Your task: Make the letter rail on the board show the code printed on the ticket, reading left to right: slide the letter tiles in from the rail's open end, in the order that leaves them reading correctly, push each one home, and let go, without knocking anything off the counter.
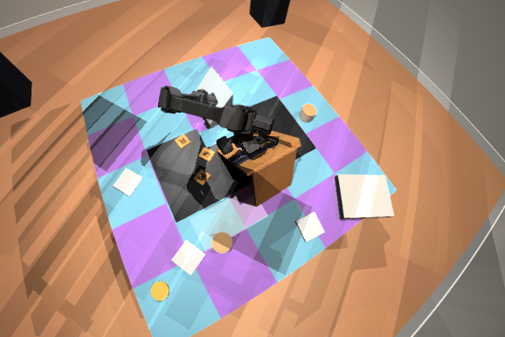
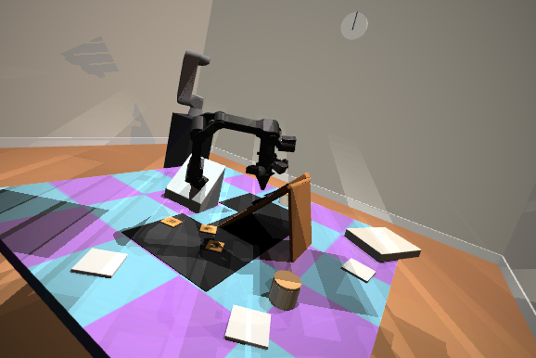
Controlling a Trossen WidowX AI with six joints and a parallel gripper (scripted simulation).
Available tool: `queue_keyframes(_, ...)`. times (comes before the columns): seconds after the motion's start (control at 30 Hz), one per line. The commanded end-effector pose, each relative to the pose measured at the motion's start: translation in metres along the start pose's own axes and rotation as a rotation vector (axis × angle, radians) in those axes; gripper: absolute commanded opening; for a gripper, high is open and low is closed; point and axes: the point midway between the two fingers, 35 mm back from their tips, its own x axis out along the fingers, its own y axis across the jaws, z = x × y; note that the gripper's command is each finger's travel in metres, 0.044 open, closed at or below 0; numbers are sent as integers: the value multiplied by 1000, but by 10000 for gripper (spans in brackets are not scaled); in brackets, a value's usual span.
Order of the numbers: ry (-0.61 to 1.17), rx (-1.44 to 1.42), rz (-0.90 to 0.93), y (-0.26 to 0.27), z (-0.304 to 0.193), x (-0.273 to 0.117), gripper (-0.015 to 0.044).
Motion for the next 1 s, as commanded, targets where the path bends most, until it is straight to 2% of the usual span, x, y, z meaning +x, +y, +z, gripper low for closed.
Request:
queue_keyframes(0.0, 20, 8, 3, 0, 1, -2, 0)
queue_keyframes(0.97, 19, 8, 3, 0, 11, 9, 0)
